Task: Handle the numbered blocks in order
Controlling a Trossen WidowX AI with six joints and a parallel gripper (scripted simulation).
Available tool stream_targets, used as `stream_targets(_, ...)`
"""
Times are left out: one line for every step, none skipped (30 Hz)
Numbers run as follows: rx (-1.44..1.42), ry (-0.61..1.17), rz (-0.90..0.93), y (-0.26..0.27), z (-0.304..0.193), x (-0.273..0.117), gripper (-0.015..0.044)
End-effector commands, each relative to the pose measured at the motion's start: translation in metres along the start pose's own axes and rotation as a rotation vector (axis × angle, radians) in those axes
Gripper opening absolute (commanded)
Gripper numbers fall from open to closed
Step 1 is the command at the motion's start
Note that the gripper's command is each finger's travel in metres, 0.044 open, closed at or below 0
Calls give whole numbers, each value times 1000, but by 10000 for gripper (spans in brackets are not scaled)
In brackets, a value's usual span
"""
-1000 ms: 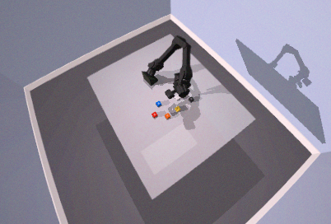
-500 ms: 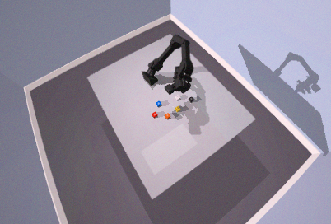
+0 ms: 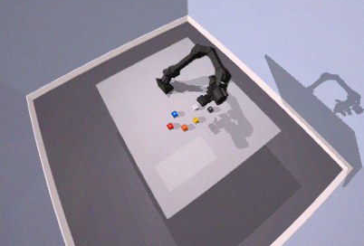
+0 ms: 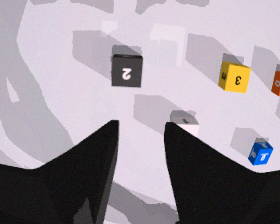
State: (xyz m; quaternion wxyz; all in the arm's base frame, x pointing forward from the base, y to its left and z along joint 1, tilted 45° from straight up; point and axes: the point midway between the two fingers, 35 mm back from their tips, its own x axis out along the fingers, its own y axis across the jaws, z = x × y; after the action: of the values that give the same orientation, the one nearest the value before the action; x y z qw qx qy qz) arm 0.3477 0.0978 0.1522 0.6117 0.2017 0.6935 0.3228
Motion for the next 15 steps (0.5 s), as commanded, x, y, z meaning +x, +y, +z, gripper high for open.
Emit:
stream_targets(14,5,8,13,9,2,120)
stream_targets(14,5,8,13,9,2,120)
stream_targets(14,5,8,13,10,4,146)
stream_targets(14,5,8,13,10,11,173)
stream_targets(14,4,7,13,11,22,199)
stream_targets(14,4,7,13,12,35,225)
stream_targets(14,4,8,13,12,49,251)
stream_targets(13,4,9,13,11,62,278)
stream_targets(13,4,10,14,10,73,304)
stream_targets(13,4,12,14,9,80,330)
stream_targets(13,4,12,14,9,82,356)
stream_targets(13,4,12,14,9,82,383)
stream_targets(13,4,12,14,9,82,400)
stream_targets(13,4,12,14,9,82,400)
stream_targets(13,4,12,14,9,82,400)
